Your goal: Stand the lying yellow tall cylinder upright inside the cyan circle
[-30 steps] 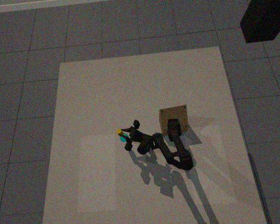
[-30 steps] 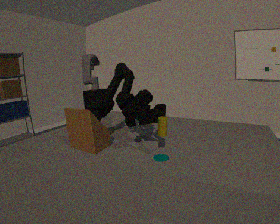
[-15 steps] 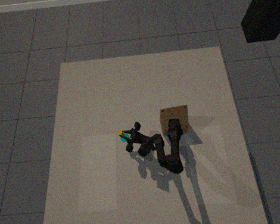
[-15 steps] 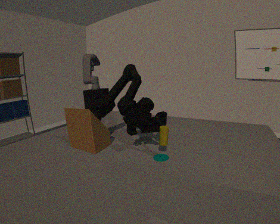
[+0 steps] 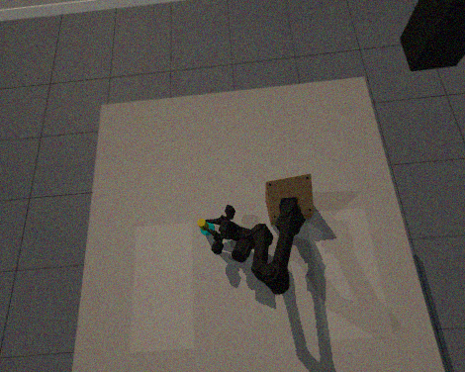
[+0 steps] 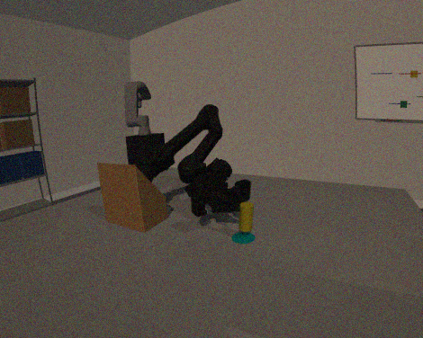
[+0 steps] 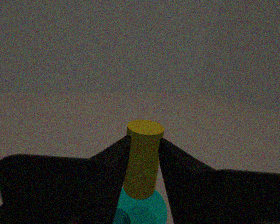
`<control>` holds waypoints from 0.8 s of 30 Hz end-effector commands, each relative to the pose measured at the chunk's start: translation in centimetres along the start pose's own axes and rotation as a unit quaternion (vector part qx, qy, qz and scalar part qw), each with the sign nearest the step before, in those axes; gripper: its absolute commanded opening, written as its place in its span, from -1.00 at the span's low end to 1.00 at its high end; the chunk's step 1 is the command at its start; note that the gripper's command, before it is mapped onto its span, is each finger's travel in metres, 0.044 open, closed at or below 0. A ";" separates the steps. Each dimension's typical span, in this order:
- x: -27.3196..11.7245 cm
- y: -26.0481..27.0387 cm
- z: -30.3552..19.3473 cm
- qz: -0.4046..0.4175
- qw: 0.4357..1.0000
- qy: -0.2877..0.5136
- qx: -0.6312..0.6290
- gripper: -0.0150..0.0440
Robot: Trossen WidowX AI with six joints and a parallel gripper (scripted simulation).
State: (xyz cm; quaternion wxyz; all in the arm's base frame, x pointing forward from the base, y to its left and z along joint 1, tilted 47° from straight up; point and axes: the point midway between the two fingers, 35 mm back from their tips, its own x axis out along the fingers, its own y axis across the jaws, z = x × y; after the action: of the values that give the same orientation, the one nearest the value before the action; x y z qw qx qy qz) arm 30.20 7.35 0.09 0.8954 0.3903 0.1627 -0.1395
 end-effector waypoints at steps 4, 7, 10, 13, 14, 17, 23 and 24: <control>0.0 -0.3 -1.0 -0.002 1.000 -0.002 0.001 -0.14; -0.1 -0.3 -2.1 -0.001 1.000 0.000 0.000 -0.14; -0.2 -0.3 -2.7 0.000 1.000 0.001 -0.001 -0.14; -0.2 -0.3 -2.7 0.000 1.000 0.001 -0.001 -0.14; -0.2 -0.3 -2.7 0.000 1.000 0.001 -0.001 -0.14; -0.2 -0.3 -2.7 0.000 1.000 0.001 -0.001 -0.14; -0.2 -0.3 -2.7 0.000 1.000 0.001 -0.001 0.13; -0.2 -0.3 -2.7 0.000 1.000 0.001 -0.001 0.22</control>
State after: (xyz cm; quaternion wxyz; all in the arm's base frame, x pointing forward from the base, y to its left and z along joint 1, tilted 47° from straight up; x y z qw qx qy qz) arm 29.44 9.23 -1.62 0.8960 0.3892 0.1642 -0.1372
